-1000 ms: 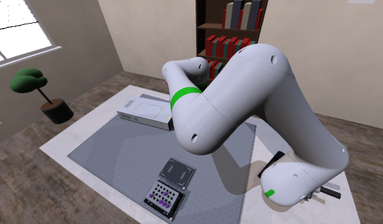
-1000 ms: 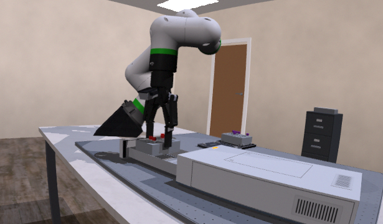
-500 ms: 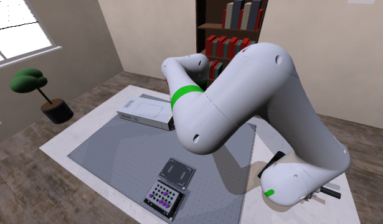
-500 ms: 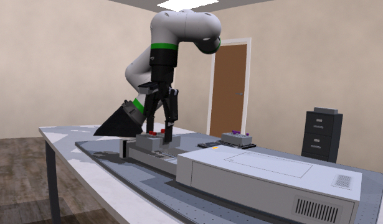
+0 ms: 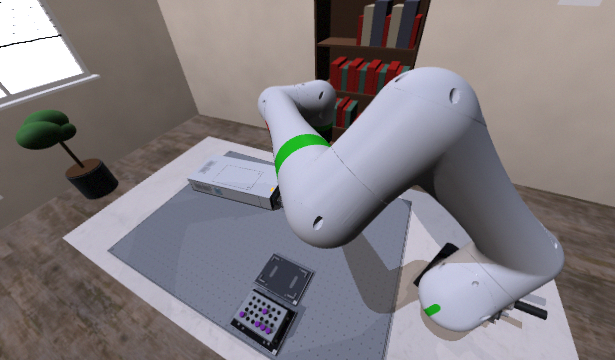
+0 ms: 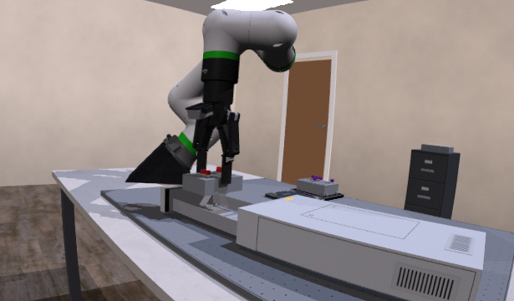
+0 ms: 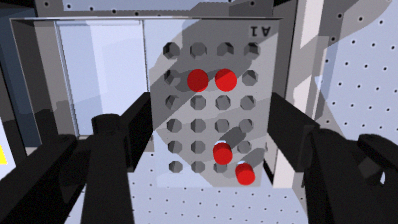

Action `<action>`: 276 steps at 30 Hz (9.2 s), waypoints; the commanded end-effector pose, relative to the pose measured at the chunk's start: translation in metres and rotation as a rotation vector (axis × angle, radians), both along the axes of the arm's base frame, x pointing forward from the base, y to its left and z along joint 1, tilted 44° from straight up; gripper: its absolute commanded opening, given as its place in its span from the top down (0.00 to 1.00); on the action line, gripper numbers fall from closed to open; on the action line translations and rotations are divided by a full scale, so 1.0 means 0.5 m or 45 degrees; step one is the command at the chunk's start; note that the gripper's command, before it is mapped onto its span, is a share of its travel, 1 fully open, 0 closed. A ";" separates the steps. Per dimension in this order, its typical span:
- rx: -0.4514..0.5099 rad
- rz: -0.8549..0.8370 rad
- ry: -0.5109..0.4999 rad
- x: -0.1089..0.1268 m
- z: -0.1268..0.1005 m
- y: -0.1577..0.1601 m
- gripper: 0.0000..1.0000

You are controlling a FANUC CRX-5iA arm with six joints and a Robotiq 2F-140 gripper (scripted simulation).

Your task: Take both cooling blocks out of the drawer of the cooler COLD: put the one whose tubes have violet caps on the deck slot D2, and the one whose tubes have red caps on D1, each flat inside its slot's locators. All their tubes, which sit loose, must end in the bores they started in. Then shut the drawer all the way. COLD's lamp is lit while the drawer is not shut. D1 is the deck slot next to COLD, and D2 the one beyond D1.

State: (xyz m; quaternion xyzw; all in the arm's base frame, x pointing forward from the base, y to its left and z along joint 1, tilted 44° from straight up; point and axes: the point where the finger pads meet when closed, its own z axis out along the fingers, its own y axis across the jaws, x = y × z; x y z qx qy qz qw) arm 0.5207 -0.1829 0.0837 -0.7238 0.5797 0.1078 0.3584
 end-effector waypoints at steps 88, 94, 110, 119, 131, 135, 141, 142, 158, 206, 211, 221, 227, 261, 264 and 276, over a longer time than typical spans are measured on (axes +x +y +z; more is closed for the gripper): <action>-0.231 0.635 -0.569 -0.063 0.156 0.039 0.90; -0.284 0.781 -0.700 -0.072 0.175 0.063 0.90; -0.408 1.124 -1.005 -0.091 0.219 0.120 0.90; -0.469 1.295 -1.158 -0.101 0.241 0.149 0.90; -0.472 1.304 -1.166 -0.115 0.272 0.189 0.90; -0.472 1.304 -1.166 -0.121 0.284 0.206 0.90; -0.472 1.304 -1.166 -0.129 0.303 0.230 0.90; -0.472 1.304 -1.166 -0.131 0.306 0.234 0.90; -0.472 1.304 -1.166 -0.150 0.350 0.292 0.90; -0.472 1.304 -1.167 -0.209 0.482 0.463 0.90; -0.472 1.304 -1.167 -0.216 0.496 0.482 0.90; -0.472 1.304 -1.167 -0.216 0.496 0.482 0.90; -0.472 1.304 -1.167 -0.216 0.496 0.482 0.90; -0.472 1.304 -1.167 -0.191 0.427 0.543 0.90; -0.472 1.304 -1.167 -0.187 0.417 0.552 0.90; -0.472 1.304 -1.167 -0.179 0.394 0.573 0.90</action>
